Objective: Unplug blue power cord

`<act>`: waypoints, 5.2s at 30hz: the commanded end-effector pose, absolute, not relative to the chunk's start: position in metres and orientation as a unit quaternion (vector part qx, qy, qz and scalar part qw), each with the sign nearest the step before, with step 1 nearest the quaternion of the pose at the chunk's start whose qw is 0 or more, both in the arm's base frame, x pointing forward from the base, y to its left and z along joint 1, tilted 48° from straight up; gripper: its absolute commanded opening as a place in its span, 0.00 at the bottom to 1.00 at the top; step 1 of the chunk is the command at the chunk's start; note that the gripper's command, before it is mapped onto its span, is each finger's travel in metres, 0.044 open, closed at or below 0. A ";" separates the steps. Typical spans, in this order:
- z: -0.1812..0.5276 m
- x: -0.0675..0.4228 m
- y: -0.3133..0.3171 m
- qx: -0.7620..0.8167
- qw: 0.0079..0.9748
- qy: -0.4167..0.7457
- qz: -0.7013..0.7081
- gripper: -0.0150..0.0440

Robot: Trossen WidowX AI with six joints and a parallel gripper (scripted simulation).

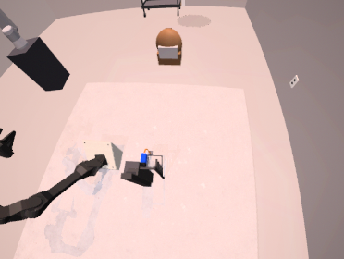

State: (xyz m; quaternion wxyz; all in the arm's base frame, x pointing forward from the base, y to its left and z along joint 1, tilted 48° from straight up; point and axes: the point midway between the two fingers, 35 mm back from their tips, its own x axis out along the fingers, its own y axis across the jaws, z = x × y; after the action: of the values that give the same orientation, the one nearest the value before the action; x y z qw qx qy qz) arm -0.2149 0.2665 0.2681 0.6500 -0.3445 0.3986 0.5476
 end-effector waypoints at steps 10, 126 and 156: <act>0.210 -0.111 0.331 -0.441 0.684 0.383 0.437 0.53; 0.015 0.266 0.074 -0.635 0.255 0.682 0.258 0.25; 0.000 0.265 0.084 -0.629 0.251 0.691 0.254 0.53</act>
State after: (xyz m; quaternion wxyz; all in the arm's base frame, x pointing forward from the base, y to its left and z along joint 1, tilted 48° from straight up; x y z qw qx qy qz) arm 0.2659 0.0854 -0.0012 0.2538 -0.6275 0.6911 0.2534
